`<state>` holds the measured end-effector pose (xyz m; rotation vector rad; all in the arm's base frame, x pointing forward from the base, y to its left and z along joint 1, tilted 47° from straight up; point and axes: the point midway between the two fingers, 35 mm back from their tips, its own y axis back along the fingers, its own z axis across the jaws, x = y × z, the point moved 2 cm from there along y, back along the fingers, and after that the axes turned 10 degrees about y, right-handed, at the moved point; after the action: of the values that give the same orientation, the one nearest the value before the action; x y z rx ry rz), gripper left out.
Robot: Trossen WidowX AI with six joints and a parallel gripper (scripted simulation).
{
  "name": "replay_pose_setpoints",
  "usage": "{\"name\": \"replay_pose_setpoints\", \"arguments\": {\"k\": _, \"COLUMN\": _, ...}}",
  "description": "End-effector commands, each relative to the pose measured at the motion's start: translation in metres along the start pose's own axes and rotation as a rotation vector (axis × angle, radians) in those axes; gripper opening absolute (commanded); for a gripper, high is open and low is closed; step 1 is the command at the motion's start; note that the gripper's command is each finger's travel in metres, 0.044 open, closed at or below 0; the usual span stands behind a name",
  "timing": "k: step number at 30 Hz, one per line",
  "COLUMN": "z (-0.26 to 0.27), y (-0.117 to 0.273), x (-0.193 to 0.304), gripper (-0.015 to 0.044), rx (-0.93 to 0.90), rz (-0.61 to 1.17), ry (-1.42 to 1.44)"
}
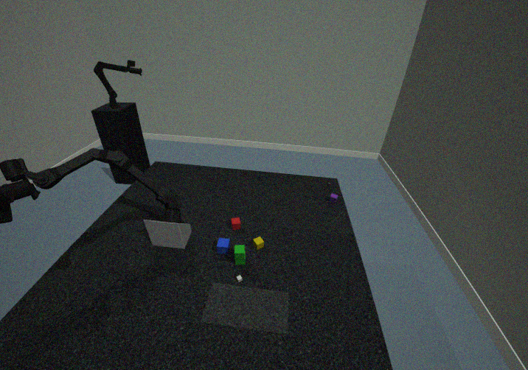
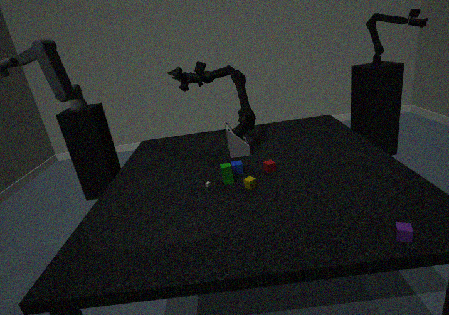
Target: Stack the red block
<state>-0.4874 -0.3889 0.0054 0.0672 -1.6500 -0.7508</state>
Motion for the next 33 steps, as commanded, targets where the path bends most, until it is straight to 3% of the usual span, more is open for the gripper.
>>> {"name": "replay_pose_setpoints", "arguments": {"k": 1, "z": -0.003, "y": -0.001, "x": 0.000, "gripper": 0.0426, "rx": 0.004, "rz": -0.002, "ry": 0.008}}
{"name": "replay_pose_setpoints", "arguments": {"k": 17, "z": -0.238, "y": -0.011, "x": 0.016, "gripper": 0.0440, "rx": 0.451, "rz": -0.056, "ry": 0.736}}
{"name": "replay_pose_setpoints", "arguments": {"k": 33, "z": -0.457, "y": 0.071, "x": -0.020, "gripper": 0.0440, "rx": 0.973, "rz": 0.135, "ry": 1.476}}
